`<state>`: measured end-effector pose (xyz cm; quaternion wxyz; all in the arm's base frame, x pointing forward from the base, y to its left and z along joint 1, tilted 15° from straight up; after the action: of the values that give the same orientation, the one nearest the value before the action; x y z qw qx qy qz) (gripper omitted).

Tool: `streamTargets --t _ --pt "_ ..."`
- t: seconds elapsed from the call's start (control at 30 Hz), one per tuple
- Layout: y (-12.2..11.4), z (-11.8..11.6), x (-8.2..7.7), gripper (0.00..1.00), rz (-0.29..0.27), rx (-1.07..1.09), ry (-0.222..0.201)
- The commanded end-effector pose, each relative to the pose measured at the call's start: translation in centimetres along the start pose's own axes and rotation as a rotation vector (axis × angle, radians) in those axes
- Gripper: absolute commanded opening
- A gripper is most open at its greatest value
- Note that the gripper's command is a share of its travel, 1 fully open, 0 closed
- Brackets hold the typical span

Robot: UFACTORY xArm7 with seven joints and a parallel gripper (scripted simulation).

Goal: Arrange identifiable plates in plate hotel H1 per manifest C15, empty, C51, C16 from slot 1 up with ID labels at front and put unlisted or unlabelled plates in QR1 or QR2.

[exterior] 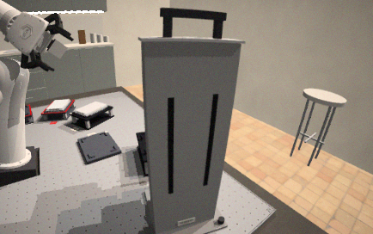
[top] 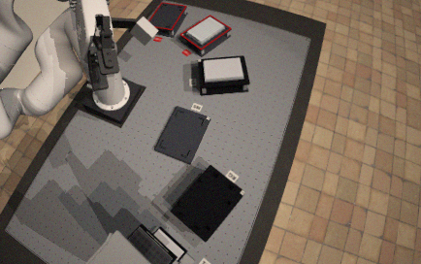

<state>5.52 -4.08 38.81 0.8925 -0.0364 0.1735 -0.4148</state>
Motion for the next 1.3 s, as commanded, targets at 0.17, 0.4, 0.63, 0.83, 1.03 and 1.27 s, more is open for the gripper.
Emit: streamTargets --t 0.17,0.4,0.63,0.83,1.03,1.27 --pt "-0.7 0.7 -0.6 1.00 0.020 -0.004 -0.030" --pt "-1.4 2.1 -1.4 1.00 0.020 -0.004 -0.030" --pt "-2.3 4.0 -2.4 1.00 0.020 -0.004 -0.030" --pt "-3.0 5.6 -3.2 1.00 0.020 -0.004 -0.030" --pt "-3.5 6.7 -3.8 1.00 0.020 -0.003 -0.030" --pt "-4.4 8.6 -4.8 1.00 0.020 -0.003 -0.030"
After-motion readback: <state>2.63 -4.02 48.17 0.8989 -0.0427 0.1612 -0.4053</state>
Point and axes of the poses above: the point where the finger pads meet when closed, its own x axis out along the fingers, its own z axis across the jaws, y = z × x, the point moved 10 cm from there along -x, back along the fingers, and after that the axes turned 6 degrees about x, right-handed, at the moved point
